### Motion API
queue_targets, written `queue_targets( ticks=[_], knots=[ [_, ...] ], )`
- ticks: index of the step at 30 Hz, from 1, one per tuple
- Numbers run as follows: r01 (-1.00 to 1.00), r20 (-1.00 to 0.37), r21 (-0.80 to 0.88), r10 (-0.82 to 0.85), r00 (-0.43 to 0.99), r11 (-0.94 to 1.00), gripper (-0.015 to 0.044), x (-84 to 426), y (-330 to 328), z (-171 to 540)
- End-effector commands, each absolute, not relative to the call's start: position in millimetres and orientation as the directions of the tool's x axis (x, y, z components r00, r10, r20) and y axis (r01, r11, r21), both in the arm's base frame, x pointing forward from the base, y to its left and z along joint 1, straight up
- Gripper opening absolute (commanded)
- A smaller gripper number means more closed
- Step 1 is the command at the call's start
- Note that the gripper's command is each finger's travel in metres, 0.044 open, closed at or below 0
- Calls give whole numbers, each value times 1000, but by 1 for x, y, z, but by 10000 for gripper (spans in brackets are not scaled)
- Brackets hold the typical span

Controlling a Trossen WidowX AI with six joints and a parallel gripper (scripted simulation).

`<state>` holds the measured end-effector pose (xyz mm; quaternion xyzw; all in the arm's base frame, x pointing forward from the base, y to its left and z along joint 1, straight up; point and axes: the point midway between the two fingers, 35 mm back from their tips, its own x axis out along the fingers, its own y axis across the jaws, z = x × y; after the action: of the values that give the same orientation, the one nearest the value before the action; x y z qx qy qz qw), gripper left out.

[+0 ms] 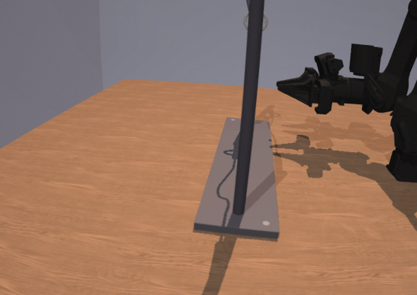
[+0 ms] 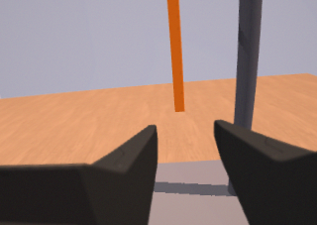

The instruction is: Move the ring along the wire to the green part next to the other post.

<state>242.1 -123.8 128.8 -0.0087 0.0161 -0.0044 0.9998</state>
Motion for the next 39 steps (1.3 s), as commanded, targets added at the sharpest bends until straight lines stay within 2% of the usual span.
queue_targets(
  ticks=[1,39],
  knots=[
    [17,9,-10,-17,1000,1000,160,251,-123,140],
    [17,13,-10,-17,1000,1000,160,301,-127,143]
  ],
)
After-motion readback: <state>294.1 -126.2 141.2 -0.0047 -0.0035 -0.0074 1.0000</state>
